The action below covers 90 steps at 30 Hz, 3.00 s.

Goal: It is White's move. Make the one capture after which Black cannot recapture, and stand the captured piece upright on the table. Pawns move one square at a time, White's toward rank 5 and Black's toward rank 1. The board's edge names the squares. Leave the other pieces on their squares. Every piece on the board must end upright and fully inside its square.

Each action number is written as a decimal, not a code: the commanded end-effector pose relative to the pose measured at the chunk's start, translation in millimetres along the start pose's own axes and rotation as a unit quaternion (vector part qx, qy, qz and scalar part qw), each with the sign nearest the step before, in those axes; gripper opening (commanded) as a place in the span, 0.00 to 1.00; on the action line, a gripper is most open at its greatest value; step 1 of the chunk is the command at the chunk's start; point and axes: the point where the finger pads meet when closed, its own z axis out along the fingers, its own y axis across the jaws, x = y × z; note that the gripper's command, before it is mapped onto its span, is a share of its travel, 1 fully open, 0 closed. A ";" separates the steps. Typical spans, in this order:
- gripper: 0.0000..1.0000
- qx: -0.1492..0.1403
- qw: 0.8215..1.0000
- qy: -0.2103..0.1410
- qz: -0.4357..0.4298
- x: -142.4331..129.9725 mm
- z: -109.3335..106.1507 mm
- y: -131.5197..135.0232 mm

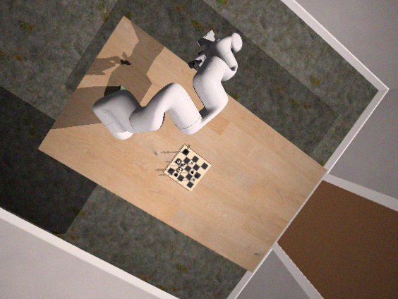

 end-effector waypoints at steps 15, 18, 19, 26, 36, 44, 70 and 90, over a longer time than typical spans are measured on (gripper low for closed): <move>1.00 0.067 0.962 -0.051 -0.261 -115.3 11.9 4.4; 1.00 0.093 0.939 -0.058 -0.327 -148.2 16.1 1.3; 1.00 0.093 0.939 -0.058 -0.327 -148.2 16.1 1.3; 1.00 0.122 0.910 -0.060 -0.392 -182.1 20.5 -3.8; 1.00 0.195 0.822 -0.044 -0.533 -262.4 31.0 -23.9; 1.00 0.233 0.769 -0.023 -0.595 -302.3 36.1 -38.3; 1.00 0.292 0.664 0.032 -0.688 -368.9 44.3 -69.8; 1.00 0.292 0.664 0.032 -0.688 -368.9 44.3 -69.8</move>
